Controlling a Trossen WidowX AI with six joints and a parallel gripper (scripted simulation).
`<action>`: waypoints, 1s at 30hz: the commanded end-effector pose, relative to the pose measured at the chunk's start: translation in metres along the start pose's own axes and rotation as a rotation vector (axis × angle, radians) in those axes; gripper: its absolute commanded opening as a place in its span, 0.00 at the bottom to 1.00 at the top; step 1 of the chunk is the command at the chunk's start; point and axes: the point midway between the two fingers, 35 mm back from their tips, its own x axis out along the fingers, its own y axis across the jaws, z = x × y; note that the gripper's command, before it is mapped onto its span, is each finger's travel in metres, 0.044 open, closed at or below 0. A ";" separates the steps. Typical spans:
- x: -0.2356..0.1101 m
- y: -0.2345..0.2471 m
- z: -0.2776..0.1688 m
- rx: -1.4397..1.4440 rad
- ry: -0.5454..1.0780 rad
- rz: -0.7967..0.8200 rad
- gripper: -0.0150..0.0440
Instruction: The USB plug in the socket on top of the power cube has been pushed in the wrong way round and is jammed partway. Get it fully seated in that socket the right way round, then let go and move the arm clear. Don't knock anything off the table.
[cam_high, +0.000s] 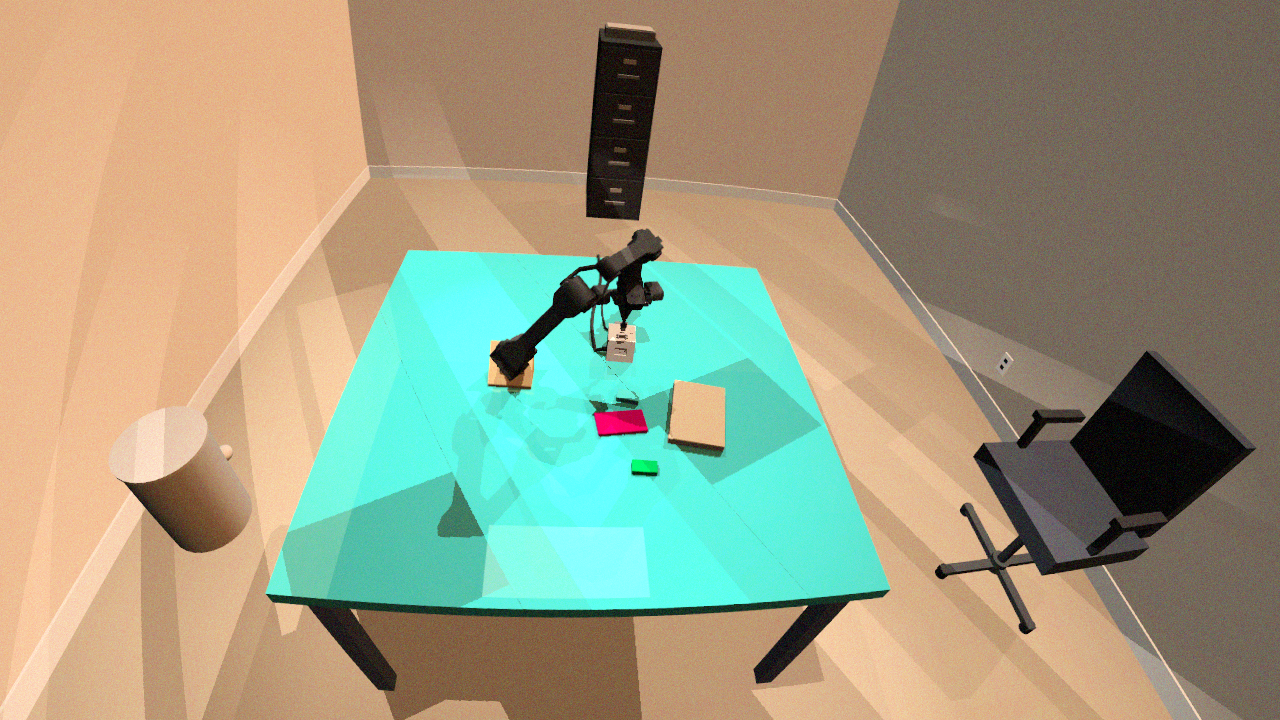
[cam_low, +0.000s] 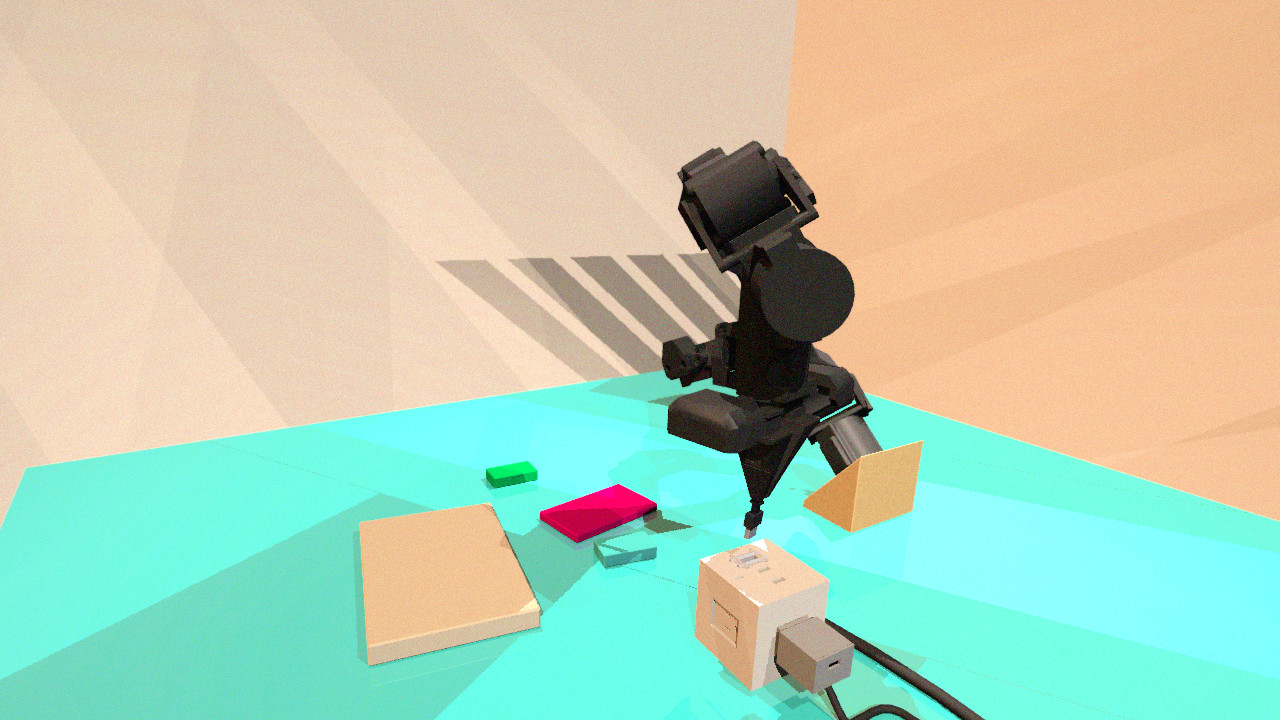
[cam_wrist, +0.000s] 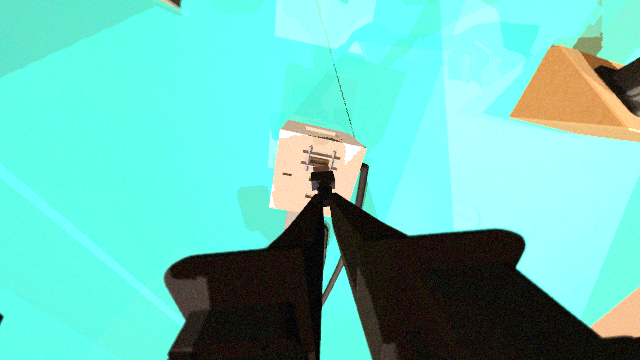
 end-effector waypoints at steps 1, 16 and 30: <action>0.000 0.000 0.000 -0.123 0.000 -0.001 0.25; 0.000 0.000 0.000 -0.516 0.001 -0.001 0.25; 0.000 0.000 0.000 -0.882 0.001 -0.001 0.25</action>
